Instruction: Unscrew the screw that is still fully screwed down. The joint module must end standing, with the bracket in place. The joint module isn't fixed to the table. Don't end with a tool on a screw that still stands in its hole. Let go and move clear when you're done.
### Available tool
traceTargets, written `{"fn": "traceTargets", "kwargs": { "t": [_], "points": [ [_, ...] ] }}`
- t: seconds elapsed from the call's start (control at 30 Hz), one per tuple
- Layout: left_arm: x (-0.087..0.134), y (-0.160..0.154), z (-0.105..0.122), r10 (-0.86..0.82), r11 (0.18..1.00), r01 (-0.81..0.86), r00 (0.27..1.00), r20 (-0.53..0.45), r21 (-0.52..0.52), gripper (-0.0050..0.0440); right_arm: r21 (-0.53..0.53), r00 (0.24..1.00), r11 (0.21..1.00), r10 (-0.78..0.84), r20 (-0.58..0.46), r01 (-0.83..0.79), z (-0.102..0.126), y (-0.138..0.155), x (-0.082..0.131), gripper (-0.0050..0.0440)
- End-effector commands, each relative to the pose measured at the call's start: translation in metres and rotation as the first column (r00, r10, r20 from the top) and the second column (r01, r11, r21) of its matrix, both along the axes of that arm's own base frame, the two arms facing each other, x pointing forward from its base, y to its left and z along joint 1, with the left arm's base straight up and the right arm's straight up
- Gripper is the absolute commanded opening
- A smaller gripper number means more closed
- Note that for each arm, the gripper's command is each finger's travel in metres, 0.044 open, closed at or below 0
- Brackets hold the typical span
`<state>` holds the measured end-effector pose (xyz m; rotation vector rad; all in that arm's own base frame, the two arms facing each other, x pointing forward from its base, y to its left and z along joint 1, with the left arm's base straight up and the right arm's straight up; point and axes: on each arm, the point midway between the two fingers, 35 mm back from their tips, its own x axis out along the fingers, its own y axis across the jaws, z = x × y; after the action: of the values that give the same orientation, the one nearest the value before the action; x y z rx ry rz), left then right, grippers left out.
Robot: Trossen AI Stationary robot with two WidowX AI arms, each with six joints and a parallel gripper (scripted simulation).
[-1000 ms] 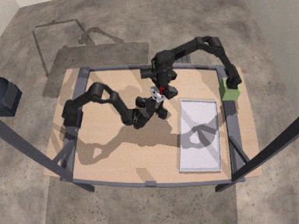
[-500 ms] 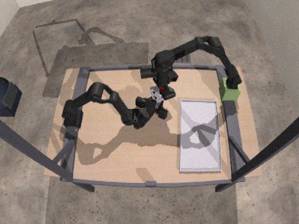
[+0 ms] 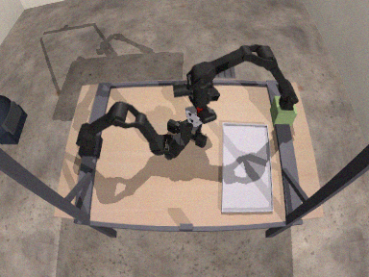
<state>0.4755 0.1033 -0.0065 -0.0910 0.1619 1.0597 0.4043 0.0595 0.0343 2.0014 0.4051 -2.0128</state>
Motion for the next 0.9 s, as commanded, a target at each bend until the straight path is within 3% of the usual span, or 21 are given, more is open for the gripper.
{"fn": "traceTargets", "kwargs": {
  "t": [0.0, 0.53, 0.77, 0.87],
  "points": [
    [0.0044, 0.0016, 0.0107, 0.003, 1.0, -0.003, 1.0, 0.028, -0.001, 0.0245, 0.003, 0.999, 1.0, -0.01, 0.053, 0.01, 0.0188, -0.0009, 0.0055, 0.025],
    [0.0044, 0.0016, 0.0107, 0.003, 1.0, -0.003, 1.0, 0.028, -0.001, 0.0245, 0.004, 0.999, 1.0, -0.007, 0.043, 0.006, 0.0163, -0.0006, 0.0056, 0.025],
    [0.0044, 0.0016, 0.0107, 0.003, 1.0, -0.003, 1.0, 0.028, -0.001, 0.0245, 0.005, 0.998, 1.0, -0.008, 0.066, 0.007, 0.0257, -0.0001, 0.009, 0.025],
    [0.0044, 0.0016, 0.0107, 0.003, 1.0, -0.003, 1.0, 0.028, -0.001, 0.0245, 0.004, 0.999, 1.0, -0.007, 0.043, 0.006, 0.0174, -0.0005, 0.0057, 0.025]
  ]
}}
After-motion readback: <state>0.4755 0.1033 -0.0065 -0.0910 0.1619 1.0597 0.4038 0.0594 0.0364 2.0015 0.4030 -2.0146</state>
